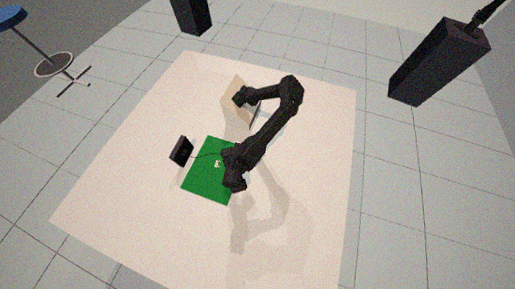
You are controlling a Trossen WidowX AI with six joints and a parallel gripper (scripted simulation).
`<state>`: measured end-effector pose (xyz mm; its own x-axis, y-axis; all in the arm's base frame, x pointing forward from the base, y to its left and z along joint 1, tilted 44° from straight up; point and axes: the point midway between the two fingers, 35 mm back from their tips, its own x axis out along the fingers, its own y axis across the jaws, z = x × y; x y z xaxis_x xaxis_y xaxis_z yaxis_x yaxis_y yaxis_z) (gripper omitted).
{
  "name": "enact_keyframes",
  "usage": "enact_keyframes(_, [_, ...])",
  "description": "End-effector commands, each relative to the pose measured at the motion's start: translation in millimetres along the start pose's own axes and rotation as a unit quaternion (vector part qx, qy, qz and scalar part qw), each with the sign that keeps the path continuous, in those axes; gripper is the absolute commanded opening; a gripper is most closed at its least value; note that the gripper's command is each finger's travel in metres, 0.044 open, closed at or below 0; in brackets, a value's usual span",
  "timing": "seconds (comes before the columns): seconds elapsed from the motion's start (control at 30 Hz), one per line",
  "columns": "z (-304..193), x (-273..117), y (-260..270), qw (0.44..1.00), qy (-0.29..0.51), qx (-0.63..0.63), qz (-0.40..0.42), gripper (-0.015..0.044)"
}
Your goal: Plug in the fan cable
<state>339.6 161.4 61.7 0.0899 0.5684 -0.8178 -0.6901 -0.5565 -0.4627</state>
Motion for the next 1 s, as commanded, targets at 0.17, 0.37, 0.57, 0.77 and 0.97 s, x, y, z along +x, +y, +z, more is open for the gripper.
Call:
enact_keyframes(0.17, [6,21,4,1.000,-0.003,0.004,0.007,0.0210])
enact_keyframes(0.37, [8,30,4,1.000,-0.003,0.004,0.007,0.0210])
enact_keyframes(0.57, [10,39,4,1.000,-0.003,0.004,0.007,0.0210])
enact_keyframes(0.77, [13,49,5,1.000,-0.003,0.004,0.007,0.0210])
enact_keyframes(0.97, [15,57,5,1.000,-0.003,0.004,0.007,0.0210])
